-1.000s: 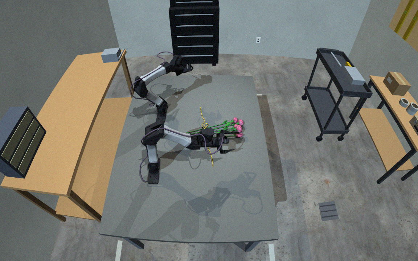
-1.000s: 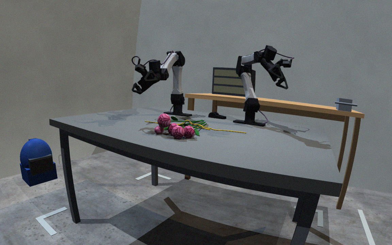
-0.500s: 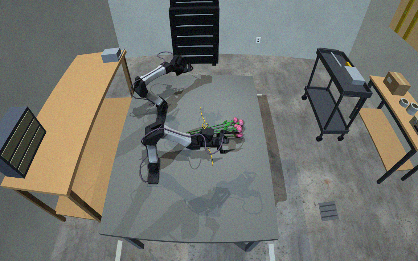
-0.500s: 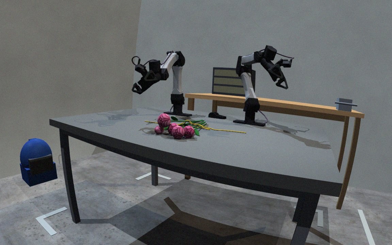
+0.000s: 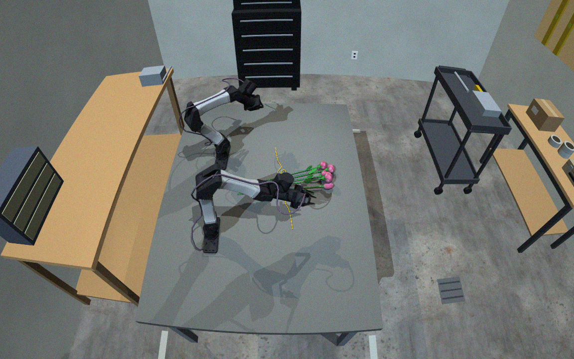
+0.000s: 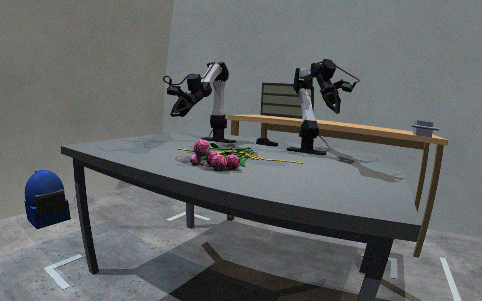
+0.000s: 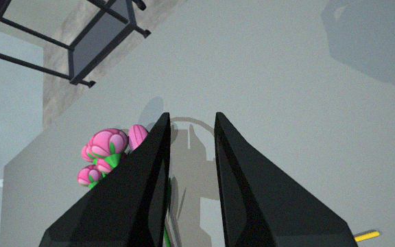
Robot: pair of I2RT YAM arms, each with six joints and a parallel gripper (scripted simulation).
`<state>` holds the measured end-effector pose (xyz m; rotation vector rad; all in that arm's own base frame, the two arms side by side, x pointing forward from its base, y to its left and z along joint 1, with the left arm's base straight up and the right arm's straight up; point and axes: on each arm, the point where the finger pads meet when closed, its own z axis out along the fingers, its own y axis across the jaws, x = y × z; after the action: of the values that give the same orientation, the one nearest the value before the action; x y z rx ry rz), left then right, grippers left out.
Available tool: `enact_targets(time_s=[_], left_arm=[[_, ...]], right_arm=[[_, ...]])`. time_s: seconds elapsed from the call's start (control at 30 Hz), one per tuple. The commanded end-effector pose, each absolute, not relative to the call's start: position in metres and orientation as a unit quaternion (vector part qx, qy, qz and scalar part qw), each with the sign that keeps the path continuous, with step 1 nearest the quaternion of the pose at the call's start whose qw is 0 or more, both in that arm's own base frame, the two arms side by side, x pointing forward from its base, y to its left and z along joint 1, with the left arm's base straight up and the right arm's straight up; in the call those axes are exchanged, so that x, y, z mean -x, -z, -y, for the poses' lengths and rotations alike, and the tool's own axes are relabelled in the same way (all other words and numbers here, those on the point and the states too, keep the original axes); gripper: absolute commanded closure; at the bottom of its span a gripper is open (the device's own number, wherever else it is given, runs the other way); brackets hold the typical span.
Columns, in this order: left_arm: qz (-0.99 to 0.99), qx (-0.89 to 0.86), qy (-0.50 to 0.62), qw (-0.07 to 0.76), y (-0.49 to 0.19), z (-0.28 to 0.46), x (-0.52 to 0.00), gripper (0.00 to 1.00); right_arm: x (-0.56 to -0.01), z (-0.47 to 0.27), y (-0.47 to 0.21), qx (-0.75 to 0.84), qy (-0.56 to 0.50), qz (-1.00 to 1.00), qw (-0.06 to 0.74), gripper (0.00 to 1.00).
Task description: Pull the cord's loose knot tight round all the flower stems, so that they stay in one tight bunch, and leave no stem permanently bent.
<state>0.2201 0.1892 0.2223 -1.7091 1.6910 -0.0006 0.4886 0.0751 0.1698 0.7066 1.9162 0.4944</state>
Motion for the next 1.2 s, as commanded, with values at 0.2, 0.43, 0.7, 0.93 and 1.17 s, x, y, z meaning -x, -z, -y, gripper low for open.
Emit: enact_targets(time_s=[0.2, 0.43, 0.7, 0.93, 1.17], left_arm=[[-0.655, 0.714, 0.041, 0.244, -0.177, -0.137, -0.228, 0.73], [-0.640, 0.741, 0.033, 0.198, -0.153, -0.112, -0.255, 0.73], [-0.629, 0.763, 0.028, 0.148, -0.122, -0.087, -0.278, 0.73], [-0.630, 0.773, 0.025, 0.068, -0.071, -0.048, -0.308, 0.73], [-0.632, 0.774, 0.021, 0.028, -0.043, -0.029, -0.321, 0.73]], right_arm=[[-0.448, -0.075, -0.117, -0.441, -0.127, -0.824, 0.333, 0.73], [-0.425, -0.084, -0.091, -0.526, -0.093, -0.815, 0.224, 0.73], [-0.404, -0.086, -0.068, -0.593, -0.056, -0.792, 0.129, 0.73], [-0.388, -0.091, -0.040, -0.656, -0.014, -0.754, 0.023, 0.73], [-0.387, -0.090, -0.027, -0.673, 0.001, -0.739, -0.008, 0.73]])
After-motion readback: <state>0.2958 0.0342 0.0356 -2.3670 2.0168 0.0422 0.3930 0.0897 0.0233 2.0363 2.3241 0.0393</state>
